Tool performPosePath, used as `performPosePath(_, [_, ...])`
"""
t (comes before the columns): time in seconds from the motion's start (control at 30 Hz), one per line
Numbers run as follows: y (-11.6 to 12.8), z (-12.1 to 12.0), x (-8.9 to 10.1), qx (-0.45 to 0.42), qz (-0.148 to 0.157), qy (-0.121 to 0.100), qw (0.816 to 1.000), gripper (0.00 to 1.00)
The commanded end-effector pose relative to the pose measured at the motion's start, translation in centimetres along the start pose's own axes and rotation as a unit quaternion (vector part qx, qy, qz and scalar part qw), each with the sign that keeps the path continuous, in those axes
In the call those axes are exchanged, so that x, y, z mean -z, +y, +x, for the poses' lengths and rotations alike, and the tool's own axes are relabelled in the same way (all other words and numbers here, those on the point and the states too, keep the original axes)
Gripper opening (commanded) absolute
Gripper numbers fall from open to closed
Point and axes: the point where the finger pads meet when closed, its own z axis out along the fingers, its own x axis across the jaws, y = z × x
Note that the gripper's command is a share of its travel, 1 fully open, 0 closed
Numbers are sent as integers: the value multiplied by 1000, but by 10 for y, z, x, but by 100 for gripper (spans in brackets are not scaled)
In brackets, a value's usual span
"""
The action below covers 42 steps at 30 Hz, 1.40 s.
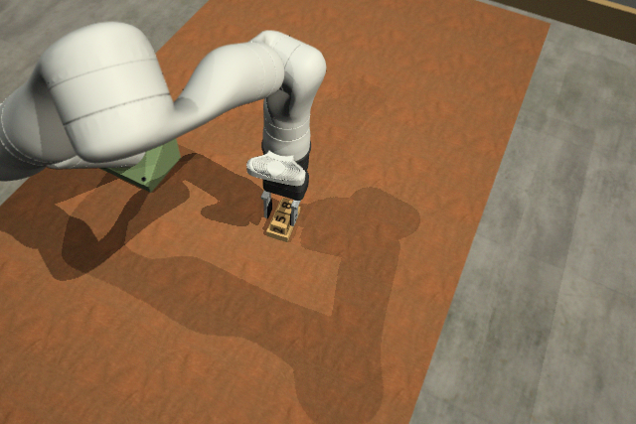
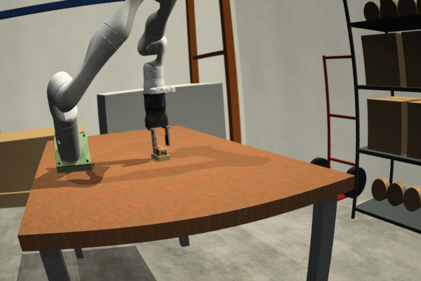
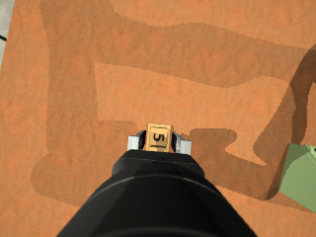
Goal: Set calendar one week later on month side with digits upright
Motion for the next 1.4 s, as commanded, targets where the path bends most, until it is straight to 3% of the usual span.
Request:
performPosePath(0.0, [0,0,0,0,0,0,1000,87])
performPosePath(0.7, [0,0,-25,0,0,0,1000,87])
performPosePath(1.37, [0,0,-27,0,0,0,1000,87])
